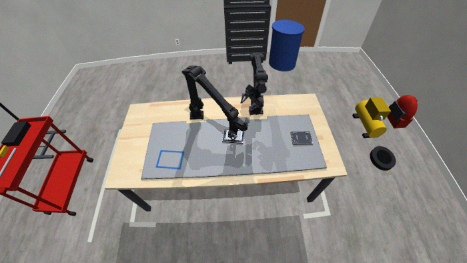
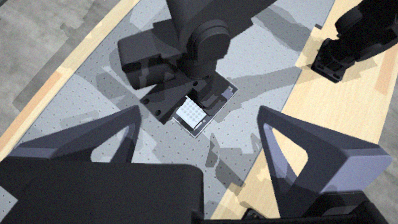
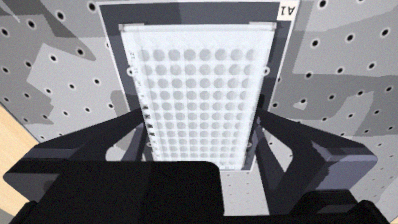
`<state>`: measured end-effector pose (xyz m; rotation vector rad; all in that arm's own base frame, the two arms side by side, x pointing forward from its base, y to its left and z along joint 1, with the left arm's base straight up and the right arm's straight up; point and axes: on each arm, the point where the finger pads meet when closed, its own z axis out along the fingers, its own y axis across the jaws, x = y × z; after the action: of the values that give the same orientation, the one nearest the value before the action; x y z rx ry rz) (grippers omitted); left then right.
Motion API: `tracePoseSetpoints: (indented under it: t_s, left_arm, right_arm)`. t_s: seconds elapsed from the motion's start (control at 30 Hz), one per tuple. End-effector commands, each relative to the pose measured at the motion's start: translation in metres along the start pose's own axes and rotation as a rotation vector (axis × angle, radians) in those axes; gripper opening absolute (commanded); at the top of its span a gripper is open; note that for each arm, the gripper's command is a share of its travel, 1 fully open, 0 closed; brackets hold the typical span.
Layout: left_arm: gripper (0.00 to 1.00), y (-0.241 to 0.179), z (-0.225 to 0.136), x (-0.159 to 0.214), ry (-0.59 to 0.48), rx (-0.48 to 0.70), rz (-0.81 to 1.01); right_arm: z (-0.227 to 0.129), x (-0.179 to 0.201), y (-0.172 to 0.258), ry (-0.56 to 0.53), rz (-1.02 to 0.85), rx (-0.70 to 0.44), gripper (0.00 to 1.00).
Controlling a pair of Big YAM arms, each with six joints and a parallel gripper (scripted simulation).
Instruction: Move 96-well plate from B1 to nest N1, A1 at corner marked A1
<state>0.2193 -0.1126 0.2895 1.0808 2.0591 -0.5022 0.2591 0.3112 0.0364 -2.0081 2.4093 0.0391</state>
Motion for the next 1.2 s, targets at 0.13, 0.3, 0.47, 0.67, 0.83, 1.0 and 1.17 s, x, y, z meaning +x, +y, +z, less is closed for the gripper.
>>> tracePoseSetpoints:
  t_s: [0.13,0.3,0.47,0.67,0.83,1.0,1.17]
  left_arm:
    - [1.0,0.003,-0.005,-0.012,-0.015,-0.007,0.02]
    - [1.0,0.003,-0.005,-0.012,-0.015,-0.007,0.02]
    - [1.0,0.003,-0.005,-0.012,-0.015,-0.007,0.02]
    - [1.0,0.003,-0.005,-0.012,-0.015,-0.007,0.02]
    - [1.0,0.003,-0.005,-0.012,-0.015,-0.007,0.02]
    - [1.0,0.003,-0.005,-0.012,-0.015,-0.007,0.02]
    - [1.0,0.003,-0.005,-0.012,-0.015,-0.007,0.02]
  right_arm:
    - [0.02,0.006,0.002,0.04,-0.03,-0.001,0.81]
    - [0.006,-0.005,-0.002,0.024,-0.028,0.012,0.81]
    - [-0.013,-0.016,-0.004,0.012,-0.025,0.02,0.81]
    - [-0.013,-0.016,-0.005,0.012,-0.022,0.02,0.81]
    - [-0.013,-0.016,-0.005,0.012,-0.022,0.02,0.81]
    - [-0.015,-0.014,-0.005,0.023,-0.012,0.015,0.81]
    - [-0.021,-0.012,-0.007,0.04,-0.013,0.016,0.81]
